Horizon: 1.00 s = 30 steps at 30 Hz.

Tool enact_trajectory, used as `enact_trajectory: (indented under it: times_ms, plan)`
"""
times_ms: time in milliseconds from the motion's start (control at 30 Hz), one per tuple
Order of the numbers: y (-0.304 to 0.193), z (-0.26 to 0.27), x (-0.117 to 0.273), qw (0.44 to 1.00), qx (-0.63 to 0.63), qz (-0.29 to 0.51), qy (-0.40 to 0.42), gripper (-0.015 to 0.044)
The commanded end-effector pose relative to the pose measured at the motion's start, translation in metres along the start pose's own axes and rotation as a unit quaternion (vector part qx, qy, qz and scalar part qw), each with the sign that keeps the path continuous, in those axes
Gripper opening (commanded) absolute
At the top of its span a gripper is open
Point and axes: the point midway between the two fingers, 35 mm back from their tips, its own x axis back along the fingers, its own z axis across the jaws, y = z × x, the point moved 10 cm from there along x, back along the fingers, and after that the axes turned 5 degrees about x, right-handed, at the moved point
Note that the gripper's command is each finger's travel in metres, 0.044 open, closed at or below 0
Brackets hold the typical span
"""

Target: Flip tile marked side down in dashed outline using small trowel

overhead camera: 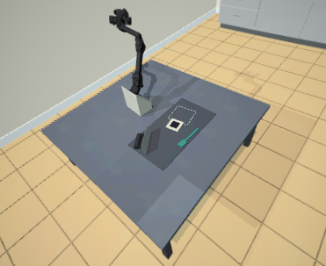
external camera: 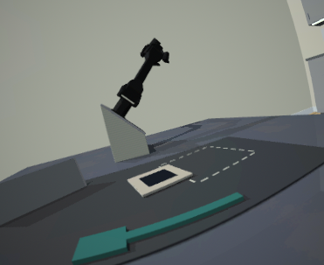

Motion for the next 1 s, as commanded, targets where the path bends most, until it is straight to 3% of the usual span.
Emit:
enact_trajectory:
  times_ms: [0,367,967]
  plan:
    - [0.0,0.001,0.001,1.0,0.0,-0.001,0.003,0.0374]
    - [0.008,0.071,0.076,0.986,0.023,-0.059,0.157,0.01]
    - [0.002,0.148,0.243,0.9,0.066,-0.144,0.406,0.01]
